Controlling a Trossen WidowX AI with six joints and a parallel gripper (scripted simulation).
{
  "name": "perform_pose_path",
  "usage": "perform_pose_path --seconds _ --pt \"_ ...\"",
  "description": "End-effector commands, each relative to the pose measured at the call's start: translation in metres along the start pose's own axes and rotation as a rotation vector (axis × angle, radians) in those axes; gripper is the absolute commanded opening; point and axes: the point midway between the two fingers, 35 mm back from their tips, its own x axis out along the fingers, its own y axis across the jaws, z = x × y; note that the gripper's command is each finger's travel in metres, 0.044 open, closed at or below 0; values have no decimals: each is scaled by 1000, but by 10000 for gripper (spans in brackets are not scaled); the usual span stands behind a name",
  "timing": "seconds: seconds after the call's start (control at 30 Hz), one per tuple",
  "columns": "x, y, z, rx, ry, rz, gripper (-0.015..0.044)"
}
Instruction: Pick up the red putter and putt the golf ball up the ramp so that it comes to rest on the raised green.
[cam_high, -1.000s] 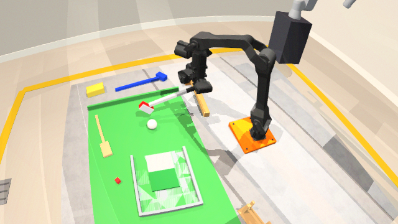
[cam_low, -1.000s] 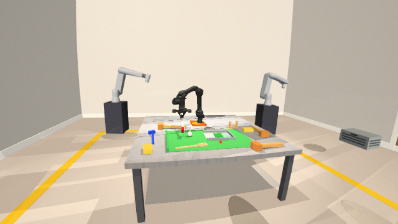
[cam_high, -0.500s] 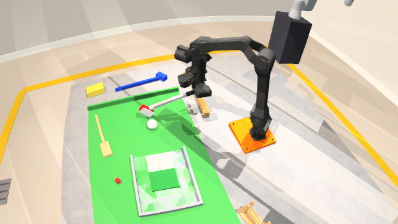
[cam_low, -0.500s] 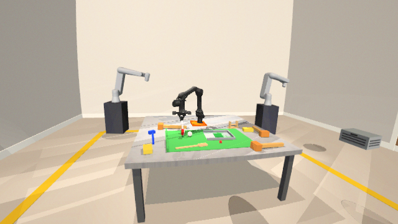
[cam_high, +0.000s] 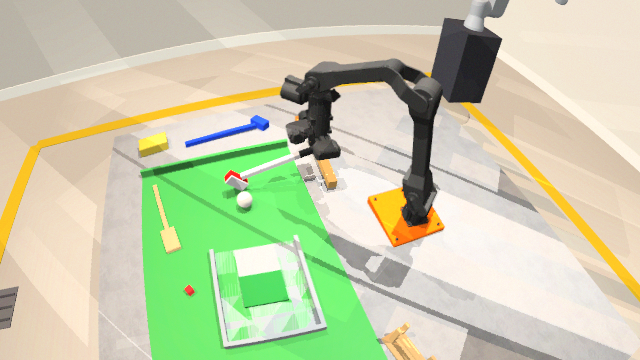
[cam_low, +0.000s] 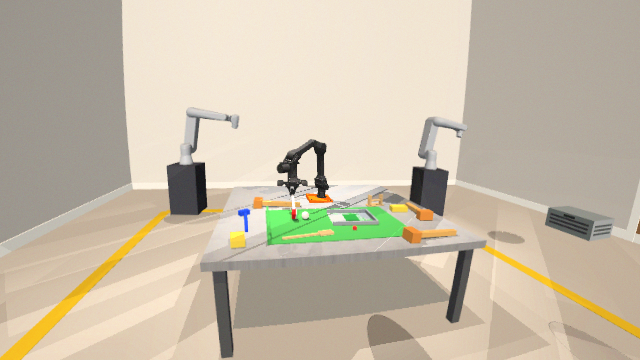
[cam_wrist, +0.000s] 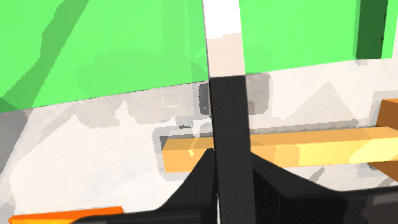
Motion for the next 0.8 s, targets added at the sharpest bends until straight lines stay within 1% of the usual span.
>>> perform_pose_path --seconds 0.0,0.27,0.53,0.6,0.77 --pt "-1 -3 1 0 -3 -3 0" --pt "2 -30 1 6 -7 -7 0" --pt "3 -26 0 13 -4 -1 0" --pt "1 -7 5 12 -4 -1 0" --pt "0 63 10 8 -6 1 0"
